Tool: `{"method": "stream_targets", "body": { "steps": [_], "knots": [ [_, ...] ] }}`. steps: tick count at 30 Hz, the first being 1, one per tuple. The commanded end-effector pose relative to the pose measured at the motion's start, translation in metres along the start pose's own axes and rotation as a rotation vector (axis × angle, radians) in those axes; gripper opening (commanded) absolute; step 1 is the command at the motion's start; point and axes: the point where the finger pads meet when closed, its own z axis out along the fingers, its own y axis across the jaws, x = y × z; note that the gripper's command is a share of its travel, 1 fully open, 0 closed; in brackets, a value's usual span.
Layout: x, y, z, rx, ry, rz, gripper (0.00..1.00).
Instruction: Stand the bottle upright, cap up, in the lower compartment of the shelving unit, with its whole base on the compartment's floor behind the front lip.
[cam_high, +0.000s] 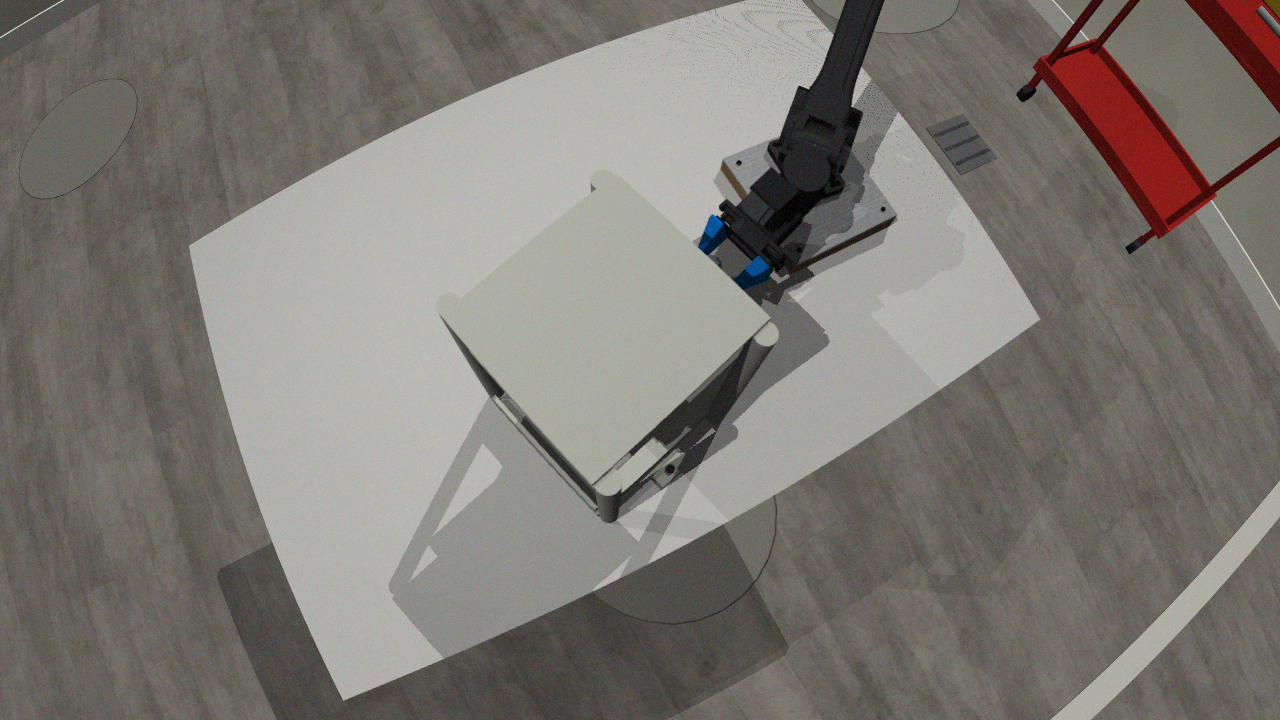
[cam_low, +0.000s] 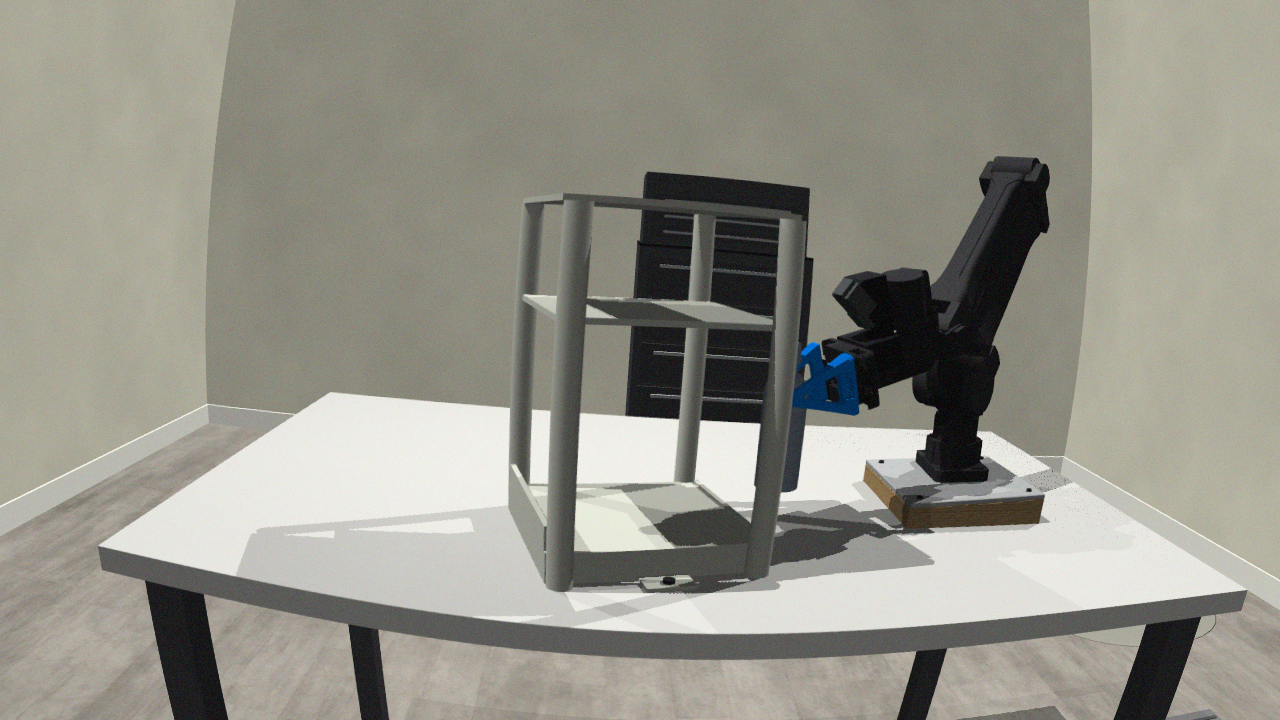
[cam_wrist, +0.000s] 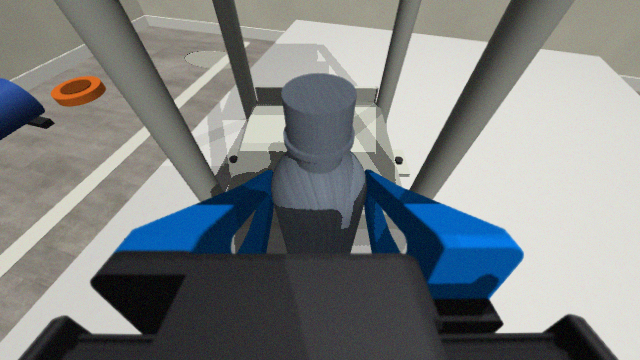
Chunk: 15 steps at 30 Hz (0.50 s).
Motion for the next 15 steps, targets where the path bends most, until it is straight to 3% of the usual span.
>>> {"method": "stream_targets", "body": {
  "steps": [1,15],
  "knots": [
    [-0.0430,0.0076,0.0128,-0.005,-0.078,0.029,0.37],
    [-0.0463,0.0113,0.0147,-0.010,-0.078,0.029,0.37]
  ]
}}
